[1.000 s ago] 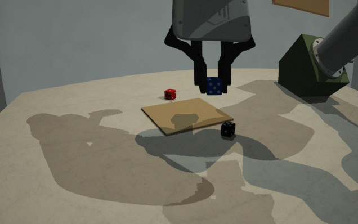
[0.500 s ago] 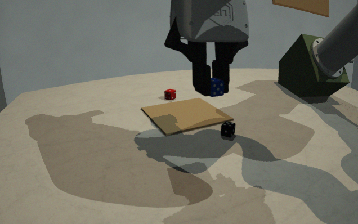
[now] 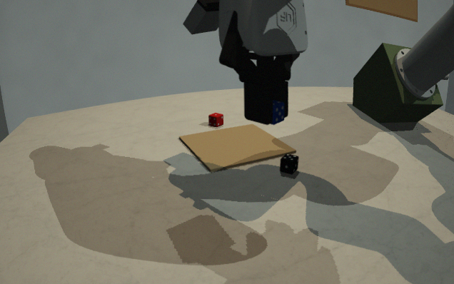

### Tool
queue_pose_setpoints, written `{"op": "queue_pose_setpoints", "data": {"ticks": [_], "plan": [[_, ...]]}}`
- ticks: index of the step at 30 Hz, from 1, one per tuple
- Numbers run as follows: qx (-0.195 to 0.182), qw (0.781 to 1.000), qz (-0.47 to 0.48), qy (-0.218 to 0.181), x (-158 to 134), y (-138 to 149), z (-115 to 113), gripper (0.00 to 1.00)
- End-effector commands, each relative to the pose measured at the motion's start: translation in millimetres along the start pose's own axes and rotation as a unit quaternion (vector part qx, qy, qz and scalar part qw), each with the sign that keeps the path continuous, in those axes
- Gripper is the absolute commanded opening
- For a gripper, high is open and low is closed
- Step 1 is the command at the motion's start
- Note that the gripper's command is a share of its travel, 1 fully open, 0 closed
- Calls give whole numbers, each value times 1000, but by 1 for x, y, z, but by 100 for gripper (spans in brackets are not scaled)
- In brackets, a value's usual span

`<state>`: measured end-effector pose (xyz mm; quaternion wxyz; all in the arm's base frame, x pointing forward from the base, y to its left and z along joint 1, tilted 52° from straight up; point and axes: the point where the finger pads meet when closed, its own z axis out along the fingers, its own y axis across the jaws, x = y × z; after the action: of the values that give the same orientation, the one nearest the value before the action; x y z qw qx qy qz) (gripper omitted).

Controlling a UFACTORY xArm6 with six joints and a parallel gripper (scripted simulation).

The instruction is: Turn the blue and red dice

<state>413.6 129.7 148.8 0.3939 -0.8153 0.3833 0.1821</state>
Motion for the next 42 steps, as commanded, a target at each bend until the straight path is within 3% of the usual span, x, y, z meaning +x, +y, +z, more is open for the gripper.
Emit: {"op": "queue_pose_setpoints", "data": {"ticks": [1,15,18,32,35,37,42], "plan": [[5,997,-75,-1,1,-2,-1,15],[5,964,-266,0,1,-4,1,15],[5,962,-272,1,1,-4,1,15],[5,885,-466,2,1,-7,2,15],[5,879,-476,2,1,-7,2,15],[5,856,-516,2,1,-8,3,15],[5,828,-561,2,1,-8,3,15]]}}
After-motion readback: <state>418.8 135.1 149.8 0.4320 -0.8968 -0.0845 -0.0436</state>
